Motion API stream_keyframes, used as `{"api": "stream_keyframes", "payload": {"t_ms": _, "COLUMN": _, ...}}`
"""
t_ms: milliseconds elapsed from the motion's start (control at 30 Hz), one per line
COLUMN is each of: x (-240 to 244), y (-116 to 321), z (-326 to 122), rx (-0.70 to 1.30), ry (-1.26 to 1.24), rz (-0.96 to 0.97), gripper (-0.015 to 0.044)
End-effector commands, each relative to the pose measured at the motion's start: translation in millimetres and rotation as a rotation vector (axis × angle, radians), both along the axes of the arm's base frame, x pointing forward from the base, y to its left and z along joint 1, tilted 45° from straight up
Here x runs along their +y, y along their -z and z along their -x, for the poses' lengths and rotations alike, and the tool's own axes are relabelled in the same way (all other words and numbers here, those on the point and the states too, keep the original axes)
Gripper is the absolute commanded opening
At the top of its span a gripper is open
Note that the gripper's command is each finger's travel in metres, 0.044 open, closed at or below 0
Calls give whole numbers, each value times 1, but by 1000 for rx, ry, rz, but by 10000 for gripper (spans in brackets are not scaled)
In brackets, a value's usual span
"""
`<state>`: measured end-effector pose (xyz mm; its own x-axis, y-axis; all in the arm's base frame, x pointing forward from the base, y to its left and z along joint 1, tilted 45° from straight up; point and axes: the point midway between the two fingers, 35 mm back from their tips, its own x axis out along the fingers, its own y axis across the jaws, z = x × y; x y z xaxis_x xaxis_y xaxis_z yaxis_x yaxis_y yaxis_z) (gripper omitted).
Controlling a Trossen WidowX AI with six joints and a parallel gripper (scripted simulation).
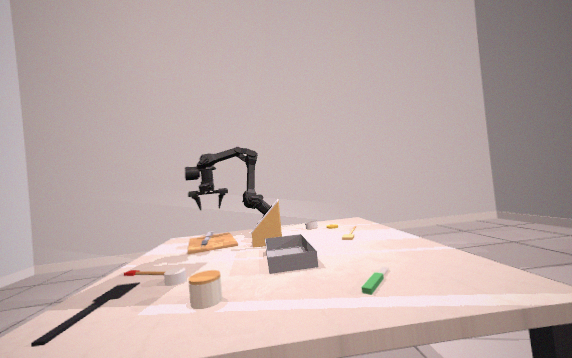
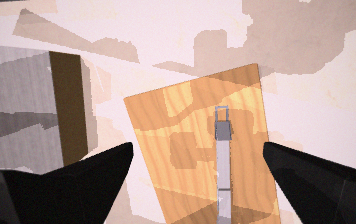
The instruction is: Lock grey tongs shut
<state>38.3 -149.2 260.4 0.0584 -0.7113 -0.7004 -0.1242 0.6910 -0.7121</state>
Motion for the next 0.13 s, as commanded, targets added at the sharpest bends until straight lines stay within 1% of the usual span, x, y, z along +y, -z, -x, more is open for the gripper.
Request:
{"api": "stream_keyframes", "payload": {"t_ms": 0, "x": 0, "y": -1, "z": 1, "rx": 2, "ry": 6, "rz": 3, "gripper": 440}}
{"api": "stream_keyframes", "payload": {"t_ms": 100, "x": 0, "y": -1, "z": 1, "rx": 2, "ry": 6, "rz": 3, "gripper": 440}}
